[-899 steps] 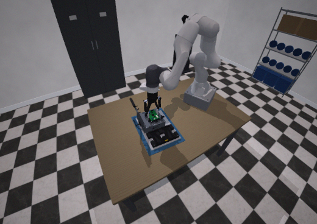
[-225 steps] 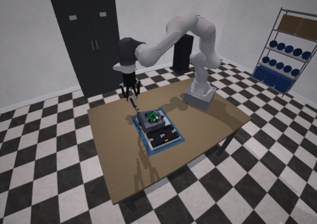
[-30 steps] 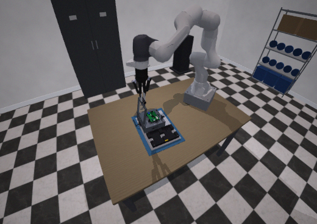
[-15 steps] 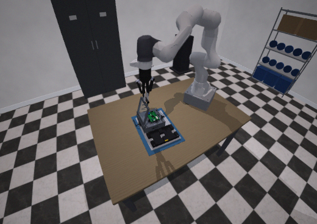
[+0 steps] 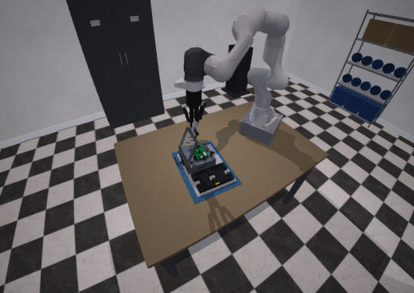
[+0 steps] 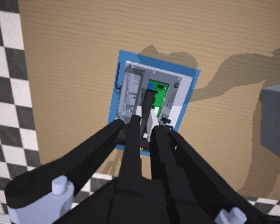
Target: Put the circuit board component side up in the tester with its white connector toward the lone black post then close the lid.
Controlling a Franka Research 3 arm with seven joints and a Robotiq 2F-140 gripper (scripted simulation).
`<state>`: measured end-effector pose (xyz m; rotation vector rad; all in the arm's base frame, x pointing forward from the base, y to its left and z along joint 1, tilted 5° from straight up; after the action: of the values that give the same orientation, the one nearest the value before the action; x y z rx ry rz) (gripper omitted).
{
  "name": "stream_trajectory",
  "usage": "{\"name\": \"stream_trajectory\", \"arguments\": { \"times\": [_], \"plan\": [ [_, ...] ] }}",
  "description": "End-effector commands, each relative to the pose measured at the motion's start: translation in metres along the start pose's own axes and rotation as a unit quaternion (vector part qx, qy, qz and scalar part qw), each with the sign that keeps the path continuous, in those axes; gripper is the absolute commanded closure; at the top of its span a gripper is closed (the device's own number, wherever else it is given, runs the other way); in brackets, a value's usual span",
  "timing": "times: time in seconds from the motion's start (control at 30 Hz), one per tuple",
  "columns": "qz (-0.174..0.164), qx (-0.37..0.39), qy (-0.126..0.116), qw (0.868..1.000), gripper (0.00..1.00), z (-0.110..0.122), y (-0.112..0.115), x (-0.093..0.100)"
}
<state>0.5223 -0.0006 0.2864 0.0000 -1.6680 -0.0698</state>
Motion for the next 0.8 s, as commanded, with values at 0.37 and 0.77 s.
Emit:
{"name": "stream_trajectory", "arguments": {
  "times": [0.37,0.77],
  "plan": [
    [0.004,-0.003,0.009,1.000,1.00,0.026,0.003,-0.018],
    [0.004,-0.003,0.009,1.000,1.00,0.043,0.004,-0.030]
  ]
}}
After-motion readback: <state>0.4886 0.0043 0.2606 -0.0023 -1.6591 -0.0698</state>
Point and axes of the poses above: the point where the finger pads meet when closed, its own x axis back along the fingers, its own z axis across the jaws, y = z × x, the point moved 9 cm from there along x, back along the fingers, and after that the axes turned 3 degrees about x, right-handed, at the moved point
